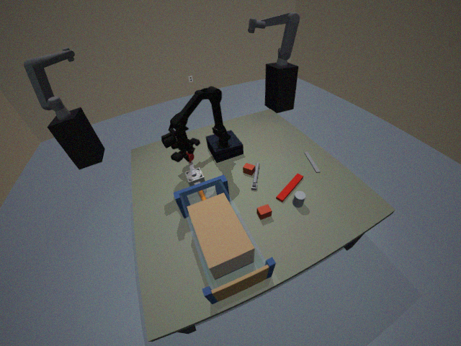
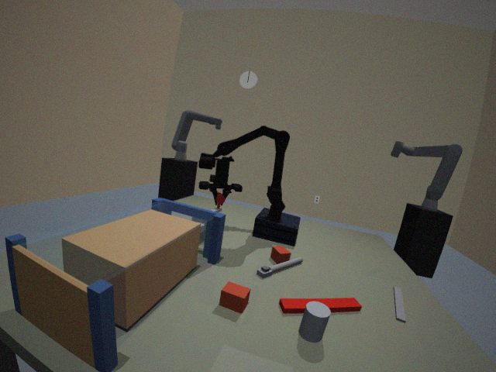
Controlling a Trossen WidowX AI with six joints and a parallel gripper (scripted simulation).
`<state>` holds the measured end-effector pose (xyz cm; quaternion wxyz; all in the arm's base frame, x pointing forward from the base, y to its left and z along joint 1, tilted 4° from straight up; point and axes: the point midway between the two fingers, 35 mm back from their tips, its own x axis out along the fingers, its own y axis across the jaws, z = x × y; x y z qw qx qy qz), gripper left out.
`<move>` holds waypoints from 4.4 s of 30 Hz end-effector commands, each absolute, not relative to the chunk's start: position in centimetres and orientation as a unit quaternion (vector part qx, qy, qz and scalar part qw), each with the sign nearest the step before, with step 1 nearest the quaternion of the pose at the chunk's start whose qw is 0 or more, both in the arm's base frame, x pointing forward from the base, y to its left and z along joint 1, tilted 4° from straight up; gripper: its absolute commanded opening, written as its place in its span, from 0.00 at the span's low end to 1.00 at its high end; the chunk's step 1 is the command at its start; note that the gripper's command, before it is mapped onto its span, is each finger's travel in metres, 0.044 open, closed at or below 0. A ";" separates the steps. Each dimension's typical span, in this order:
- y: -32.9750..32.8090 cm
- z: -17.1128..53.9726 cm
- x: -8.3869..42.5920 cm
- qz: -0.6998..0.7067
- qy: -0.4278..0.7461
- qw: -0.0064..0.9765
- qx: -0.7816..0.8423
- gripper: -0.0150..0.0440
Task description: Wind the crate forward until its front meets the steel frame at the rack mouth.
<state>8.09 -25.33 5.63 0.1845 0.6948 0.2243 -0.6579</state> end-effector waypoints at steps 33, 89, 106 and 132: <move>-31.4 5.6 10.2 -0.661 0.211 0.201 0.692 0.25; -34.9 5.8 15.0 -0.659 0.210 0.203 0.693 0.25; -35.3 5.9 16.8 -0.659 0.209 0.203 0.693 0.25; -35.3 6.1 19.6 -0.658 0.209 0.203 0.694 0.25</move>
